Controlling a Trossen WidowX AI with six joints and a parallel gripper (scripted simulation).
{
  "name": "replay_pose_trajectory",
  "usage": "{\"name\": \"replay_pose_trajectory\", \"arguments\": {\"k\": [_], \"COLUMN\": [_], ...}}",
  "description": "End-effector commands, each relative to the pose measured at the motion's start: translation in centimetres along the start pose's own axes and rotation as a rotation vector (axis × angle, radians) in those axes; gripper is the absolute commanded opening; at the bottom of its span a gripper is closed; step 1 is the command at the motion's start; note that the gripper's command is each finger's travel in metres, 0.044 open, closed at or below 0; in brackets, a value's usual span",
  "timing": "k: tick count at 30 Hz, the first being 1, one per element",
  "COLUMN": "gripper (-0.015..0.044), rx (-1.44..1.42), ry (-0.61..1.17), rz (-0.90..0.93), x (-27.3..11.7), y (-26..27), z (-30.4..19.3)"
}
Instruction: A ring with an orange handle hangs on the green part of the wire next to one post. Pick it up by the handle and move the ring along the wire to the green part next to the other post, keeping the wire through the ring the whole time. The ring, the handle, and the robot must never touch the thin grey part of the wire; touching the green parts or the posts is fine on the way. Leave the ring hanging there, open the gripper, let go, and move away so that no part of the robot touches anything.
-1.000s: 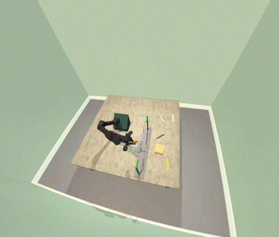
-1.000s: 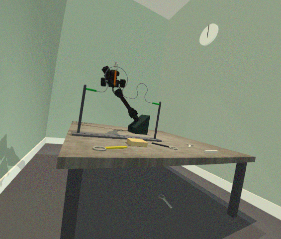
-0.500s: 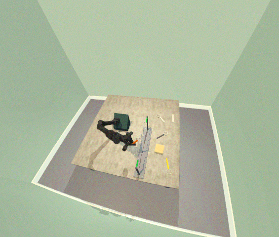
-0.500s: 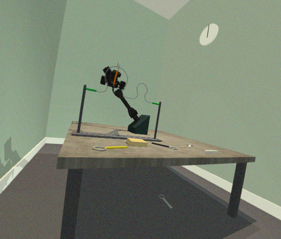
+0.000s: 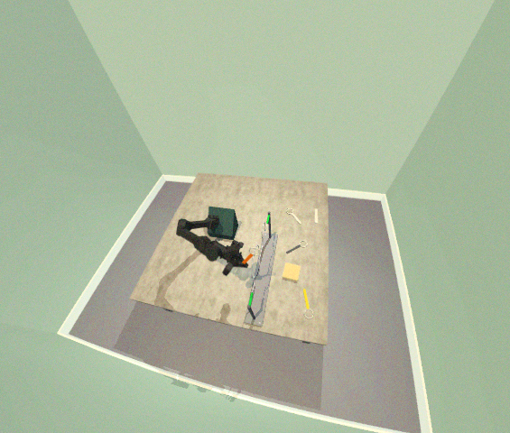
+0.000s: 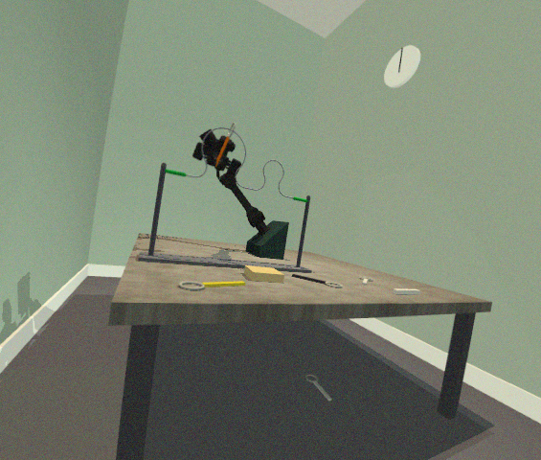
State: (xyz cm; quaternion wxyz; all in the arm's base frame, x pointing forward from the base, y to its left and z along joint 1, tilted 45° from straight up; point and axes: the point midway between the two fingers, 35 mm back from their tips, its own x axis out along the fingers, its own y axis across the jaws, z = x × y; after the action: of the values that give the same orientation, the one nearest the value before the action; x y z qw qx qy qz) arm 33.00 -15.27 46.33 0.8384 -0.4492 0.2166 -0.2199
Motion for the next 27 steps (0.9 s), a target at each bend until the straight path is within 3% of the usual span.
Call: {"name": "replay_pose_trajectory", "arguments": {"k": [1,27], "gripper": [-0.0150,-0.0150], "rx": [-0.041,-0.323], "ry": [0.000,-0.037], "rz": [-0.024,-0.194], "x": [-0.1,0.0], "y": [-0.1,-1.2], "z": [-0.1,0.0]}}
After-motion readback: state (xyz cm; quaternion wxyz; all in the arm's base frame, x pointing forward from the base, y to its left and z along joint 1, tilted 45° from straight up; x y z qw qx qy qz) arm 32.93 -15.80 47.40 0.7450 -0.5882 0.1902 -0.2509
